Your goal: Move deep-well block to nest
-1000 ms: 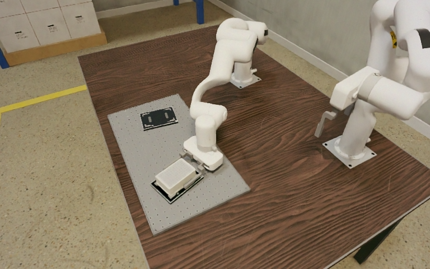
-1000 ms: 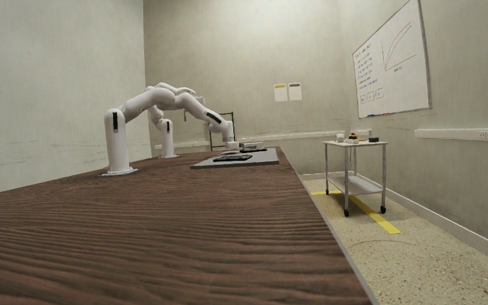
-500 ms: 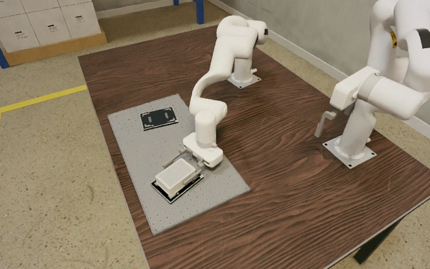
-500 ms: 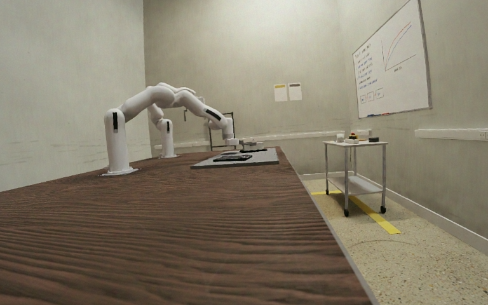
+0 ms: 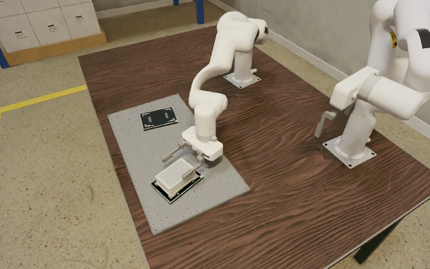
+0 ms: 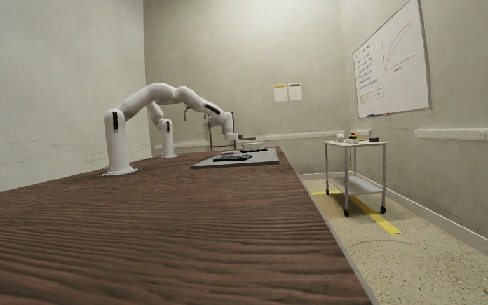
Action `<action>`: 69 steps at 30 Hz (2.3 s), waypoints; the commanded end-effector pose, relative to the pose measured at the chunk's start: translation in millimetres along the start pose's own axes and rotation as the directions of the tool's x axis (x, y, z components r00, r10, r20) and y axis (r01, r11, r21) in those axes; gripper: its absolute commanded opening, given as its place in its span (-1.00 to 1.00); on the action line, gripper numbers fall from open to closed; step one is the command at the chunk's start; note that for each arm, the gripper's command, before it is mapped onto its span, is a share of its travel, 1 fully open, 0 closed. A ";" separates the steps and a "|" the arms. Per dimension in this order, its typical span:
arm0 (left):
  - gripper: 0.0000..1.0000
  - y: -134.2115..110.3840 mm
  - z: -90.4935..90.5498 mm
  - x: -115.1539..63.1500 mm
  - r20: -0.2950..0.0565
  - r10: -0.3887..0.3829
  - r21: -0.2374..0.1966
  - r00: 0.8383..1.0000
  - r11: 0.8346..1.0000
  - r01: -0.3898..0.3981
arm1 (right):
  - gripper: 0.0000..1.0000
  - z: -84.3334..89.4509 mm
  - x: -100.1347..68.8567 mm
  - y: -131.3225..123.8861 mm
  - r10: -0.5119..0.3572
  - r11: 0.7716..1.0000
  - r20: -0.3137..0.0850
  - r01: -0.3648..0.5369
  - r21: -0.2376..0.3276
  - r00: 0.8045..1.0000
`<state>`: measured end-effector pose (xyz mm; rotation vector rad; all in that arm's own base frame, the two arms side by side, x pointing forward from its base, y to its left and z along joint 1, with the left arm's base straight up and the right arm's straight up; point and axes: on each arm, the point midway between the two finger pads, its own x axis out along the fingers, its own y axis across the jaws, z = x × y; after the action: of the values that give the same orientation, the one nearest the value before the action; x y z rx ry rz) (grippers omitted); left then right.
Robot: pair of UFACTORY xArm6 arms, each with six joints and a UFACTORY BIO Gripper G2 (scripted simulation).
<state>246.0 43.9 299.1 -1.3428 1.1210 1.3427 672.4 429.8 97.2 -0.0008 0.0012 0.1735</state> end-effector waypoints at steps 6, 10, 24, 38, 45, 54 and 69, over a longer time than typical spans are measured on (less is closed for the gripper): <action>1.00 -0.5 0.3 -0.9 0.001 -0.003 0.000 1.000 1.000 0.003 | -0.25 28.9 1.0 0.6 0.000 1.000 0.006 0.000 0.003 1.000; 1.00 -0.5 0.3 -0.9 0.001 -0.003 0.000 1.000 1.000 0.003 | -0.25 28.9 1.0 0.6 0.000 1.000 0.006 0.000 0.003 1.000; 1.00 -0.5 0.3 -0.9 0.001 -0.003 0.000 1.000 1.000 0.003 | -0.25 28.9 1.0 0.6 0.000 1.000 0.006 0.000 0.003 1.000; 1.00 -0.5 0.3 -0.9 0.001 -0.003 0.000 1.000 1.000 0.003 | -0.25 48.3 -23.4 -44.6 -0.173 0.985 0.005 0.173 0.004 0.985; 1.00 -0.5 0.3 -0.9 0.001 -0.003 0.000 1.000 1.000 0.003 | -0.25 57.3 -34.4 -65.2 -0.173 0.985 0.005 0.173 0.004 0.985; 1.00 -0.5 0.3 -0.9 0.001 -0.003 0.000 1.000 1.000 0.003 | -0.25 73.5 -54.3 -102.1 -0.173 0.985 0.005 0.173 0.004 0.985; 1.00 -0.5 0.3 -0.9 0.001 -0.003 0.000 1.000 1.000 0.003 | -0.25 96.9 -83.0 -155.5 -0.173 0.985 0.005 0.173 0.003 0.985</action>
<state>246.0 43.9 299.1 -1.3428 1.1210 1.3427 623.2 279.4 183.7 -0.0020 0.0019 -0.0017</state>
